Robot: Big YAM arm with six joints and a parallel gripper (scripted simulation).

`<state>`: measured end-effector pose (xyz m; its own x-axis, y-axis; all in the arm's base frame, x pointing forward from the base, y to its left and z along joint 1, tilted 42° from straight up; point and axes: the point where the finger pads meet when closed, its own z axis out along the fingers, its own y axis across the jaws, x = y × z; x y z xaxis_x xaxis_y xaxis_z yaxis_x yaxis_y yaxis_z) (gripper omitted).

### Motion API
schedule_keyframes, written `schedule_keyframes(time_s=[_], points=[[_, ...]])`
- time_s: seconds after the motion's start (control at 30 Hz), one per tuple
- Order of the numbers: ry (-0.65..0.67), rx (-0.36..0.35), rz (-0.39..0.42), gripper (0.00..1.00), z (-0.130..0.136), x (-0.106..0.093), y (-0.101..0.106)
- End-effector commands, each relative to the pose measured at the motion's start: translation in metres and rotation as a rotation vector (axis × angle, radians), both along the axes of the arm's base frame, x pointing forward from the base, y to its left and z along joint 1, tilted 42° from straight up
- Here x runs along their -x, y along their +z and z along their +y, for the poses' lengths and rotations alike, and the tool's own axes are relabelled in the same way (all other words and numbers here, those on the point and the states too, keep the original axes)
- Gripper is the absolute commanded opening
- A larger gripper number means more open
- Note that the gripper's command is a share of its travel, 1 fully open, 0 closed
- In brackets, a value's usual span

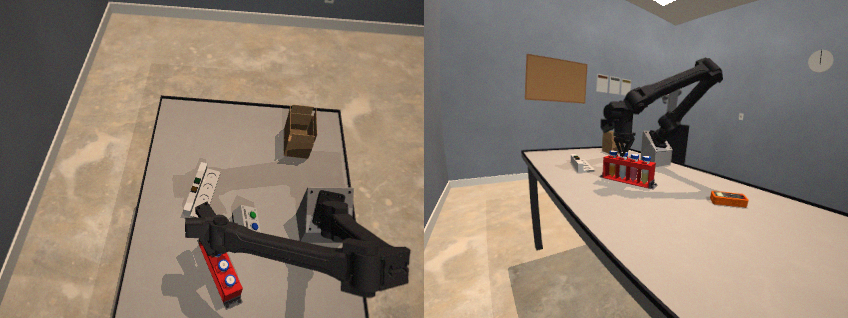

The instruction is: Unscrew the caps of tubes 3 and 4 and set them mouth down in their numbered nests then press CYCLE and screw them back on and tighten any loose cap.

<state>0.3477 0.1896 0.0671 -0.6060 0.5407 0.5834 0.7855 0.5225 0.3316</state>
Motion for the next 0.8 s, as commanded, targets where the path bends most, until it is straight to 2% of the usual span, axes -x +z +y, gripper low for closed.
schedule_keyframes(time_s=[0.0,0.23,0.27,0.3,0.43,0.5,0.6,0.77], points=[[0.175,-0.034,-0.191,0.0,-0.001,-0.0158,0.0126],[0.407,-0.069,-0.395,0.0,-0.0012,-0.0161,0.0124],[0.432,-0.073,-0.41,0.0,-0.0001,-0.0095,0.0075],[0.468,-0.079,-0.451,0.0,-0.0014,-0.0164,0.0121],[0.596,-0.098,-0.563,0.0,-0.0016,-0.0165,0.0118],[0.596,-0.098,-0.563,0.0,-0.0016,-0.0165,0.0118],[0.729,-0.118,-0.683,0.0,-0.002,-0.0169,0.0115],[0.893,-0.142,-0.825,0.0,-0.0022,-0.0171,0.0113]])
